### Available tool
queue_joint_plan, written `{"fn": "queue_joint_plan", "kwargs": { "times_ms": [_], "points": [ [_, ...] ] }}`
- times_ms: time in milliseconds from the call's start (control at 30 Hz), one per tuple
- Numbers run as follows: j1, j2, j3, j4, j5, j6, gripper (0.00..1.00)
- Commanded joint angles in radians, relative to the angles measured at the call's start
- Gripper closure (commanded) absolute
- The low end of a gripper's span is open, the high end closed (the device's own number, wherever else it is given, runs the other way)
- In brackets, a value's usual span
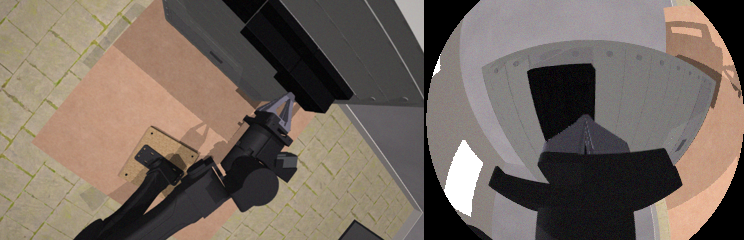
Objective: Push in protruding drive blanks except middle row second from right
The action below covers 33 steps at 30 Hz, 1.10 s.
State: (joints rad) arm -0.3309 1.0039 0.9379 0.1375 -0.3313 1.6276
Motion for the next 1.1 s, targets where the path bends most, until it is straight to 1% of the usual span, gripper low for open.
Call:
{"fn": "queue_joint_plan", "kwargs": {
  "times_ms": [0,133,933,1067],
  "points": [
    [0.013,0.037,0.058,0.031,0.018,-0.014,1.00],
    [0.010,0.054,0.073,0.033,0.020,-0.015,1.00],
    [0.010,0.057,0.077,0.033,0.021,-0.015,1.00],
    [0.019,0.083,0.098,0.037,0.024,-0.015,1.00]
  ]
}}
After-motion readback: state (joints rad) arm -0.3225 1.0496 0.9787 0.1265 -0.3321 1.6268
